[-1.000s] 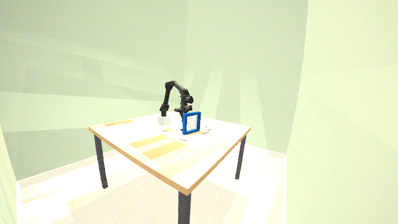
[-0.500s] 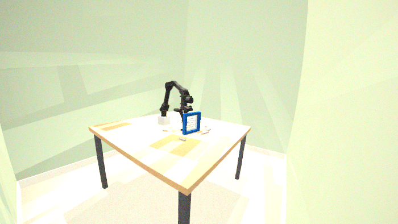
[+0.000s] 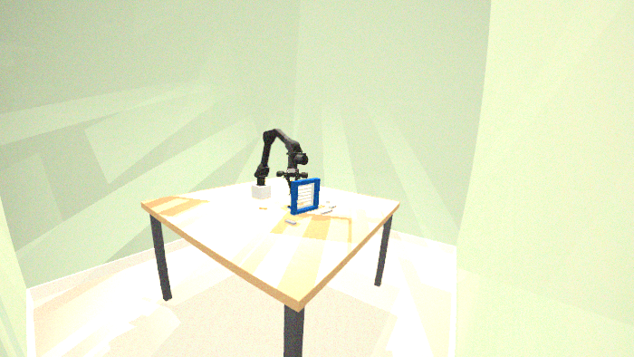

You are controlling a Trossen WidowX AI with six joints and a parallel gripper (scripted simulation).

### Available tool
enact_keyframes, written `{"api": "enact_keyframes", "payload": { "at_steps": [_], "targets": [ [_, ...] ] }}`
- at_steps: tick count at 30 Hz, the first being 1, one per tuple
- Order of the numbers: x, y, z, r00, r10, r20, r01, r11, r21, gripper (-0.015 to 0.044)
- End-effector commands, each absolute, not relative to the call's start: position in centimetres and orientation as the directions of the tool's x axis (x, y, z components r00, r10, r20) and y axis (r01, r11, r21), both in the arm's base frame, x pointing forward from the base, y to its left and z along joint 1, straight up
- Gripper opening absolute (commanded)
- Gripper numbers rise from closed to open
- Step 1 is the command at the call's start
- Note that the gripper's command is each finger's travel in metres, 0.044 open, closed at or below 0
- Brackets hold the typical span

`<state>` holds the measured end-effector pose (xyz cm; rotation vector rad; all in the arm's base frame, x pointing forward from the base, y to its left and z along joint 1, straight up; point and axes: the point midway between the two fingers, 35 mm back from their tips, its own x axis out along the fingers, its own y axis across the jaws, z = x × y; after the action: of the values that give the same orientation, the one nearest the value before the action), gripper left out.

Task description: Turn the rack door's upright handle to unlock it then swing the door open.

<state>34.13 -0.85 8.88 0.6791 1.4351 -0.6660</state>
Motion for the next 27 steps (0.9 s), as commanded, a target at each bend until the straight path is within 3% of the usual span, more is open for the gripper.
{"api": "enact_keyframes", "payload": {
  "at_steps": [1, 10, 19, 27],
  "targets": [
    [34.12, -0.82, 8.82, 0.027, -0.002, -1.0, 0.863, 0.504, 0.022, 0.0025],
    [34.12, -0.82, 8.82, 0.027, -0.002, -1.0, 0.996, 0.085, 0.027, 0.0025],
    [34.12, -0.82, 8.81, 0.027, -0.002, -1.0, 0.939, -0.343, 0.026, 0.0025],
    [34.12, -0.82, 8.81, 0.027, -0.002, -1.0, 0.927, -0.373, 0.026, 0.0025]
  ]
}}
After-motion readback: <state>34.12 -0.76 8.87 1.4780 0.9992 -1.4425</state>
